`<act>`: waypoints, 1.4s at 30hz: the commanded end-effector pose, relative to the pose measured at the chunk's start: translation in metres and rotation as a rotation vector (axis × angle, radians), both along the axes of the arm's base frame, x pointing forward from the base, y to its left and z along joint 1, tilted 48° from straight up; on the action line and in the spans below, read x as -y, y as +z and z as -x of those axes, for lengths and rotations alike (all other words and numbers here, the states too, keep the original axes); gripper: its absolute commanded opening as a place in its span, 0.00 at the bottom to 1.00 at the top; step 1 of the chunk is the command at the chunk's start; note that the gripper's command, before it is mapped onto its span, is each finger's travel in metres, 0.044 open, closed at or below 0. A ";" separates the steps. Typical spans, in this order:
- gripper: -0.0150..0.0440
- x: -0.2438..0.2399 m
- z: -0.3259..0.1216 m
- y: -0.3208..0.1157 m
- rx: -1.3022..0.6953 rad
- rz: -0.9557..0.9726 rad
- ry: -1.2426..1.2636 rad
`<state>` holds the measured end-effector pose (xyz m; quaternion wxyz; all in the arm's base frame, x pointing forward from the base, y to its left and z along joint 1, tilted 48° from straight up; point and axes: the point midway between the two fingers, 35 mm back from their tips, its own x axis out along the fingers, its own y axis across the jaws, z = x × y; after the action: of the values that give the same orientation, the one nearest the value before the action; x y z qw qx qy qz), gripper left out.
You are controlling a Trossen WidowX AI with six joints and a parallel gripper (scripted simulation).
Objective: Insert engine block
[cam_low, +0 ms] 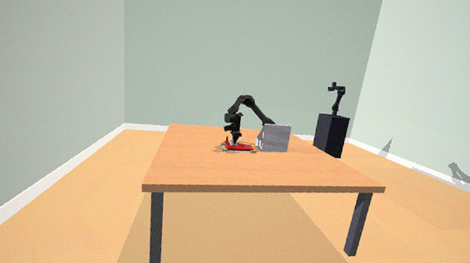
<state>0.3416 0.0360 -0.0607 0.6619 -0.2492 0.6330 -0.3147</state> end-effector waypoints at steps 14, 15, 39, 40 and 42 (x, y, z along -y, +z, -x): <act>0.52 0.004 0.001 -0.003 -0.008 0.005 0.005; 0.52 0.004 0.001 -0.003 -0.008 0.005 0.005; 0.88 0.005 0.000 -0.004 0.000 0.000 0.000; 0.92 0.005 0.000 -0.004 0.000 0.000 0.000; 1.00 0.005 0.000 -0.004 0.000 0.000 0.000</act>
<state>0.3417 0.0316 -0.0650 0.6621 -0.2493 0.6329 -0.3145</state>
